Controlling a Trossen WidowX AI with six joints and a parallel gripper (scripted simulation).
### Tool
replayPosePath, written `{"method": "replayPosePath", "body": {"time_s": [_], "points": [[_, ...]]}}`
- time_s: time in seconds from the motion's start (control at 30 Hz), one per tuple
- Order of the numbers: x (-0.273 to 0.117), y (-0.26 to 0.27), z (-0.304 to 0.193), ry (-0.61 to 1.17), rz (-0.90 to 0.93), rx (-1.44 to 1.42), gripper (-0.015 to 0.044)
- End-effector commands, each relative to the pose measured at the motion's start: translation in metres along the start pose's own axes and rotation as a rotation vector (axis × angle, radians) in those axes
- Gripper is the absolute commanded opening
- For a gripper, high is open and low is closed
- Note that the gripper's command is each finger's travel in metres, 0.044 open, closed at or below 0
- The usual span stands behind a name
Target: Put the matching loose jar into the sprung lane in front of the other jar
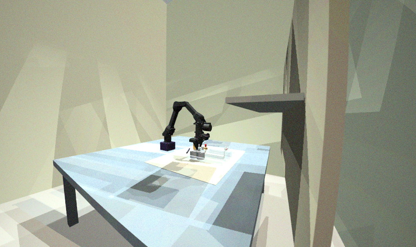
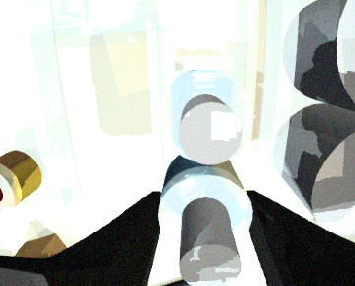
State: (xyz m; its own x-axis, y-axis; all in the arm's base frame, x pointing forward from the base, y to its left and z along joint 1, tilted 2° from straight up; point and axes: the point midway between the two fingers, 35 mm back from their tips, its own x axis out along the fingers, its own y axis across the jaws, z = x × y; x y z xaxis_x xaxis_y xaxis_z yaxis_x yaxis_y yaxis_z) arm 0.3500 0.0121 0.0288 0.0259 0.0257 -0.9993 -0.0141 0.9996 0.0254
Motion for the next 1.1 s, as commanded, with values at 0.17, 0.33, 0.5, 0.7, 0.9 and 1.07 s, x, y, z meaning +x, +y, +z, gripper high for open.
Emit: {"method": "replayPosePath", "body": {"time_s": [0.17,0.33,0.5,0.7,0.9,1.07], "points": [[0.002,0.0,0.006,-0.024,-0.002,0.002,0.0],[0.003,0.0,0.006,-0.024,-0.002,0.002,0.0],[0.005,0.0,0.005,-0.024,-0.002,0.002,0.0],[0.008,0.0,0.005,-0.024,-0.002,0.002,0.0],[0.01,0.0,0.004,-0.024,-0.002,0.002,0.0],[0.012,0.0,0.004,-0.024,-0.002,0.002,0.0]]}}
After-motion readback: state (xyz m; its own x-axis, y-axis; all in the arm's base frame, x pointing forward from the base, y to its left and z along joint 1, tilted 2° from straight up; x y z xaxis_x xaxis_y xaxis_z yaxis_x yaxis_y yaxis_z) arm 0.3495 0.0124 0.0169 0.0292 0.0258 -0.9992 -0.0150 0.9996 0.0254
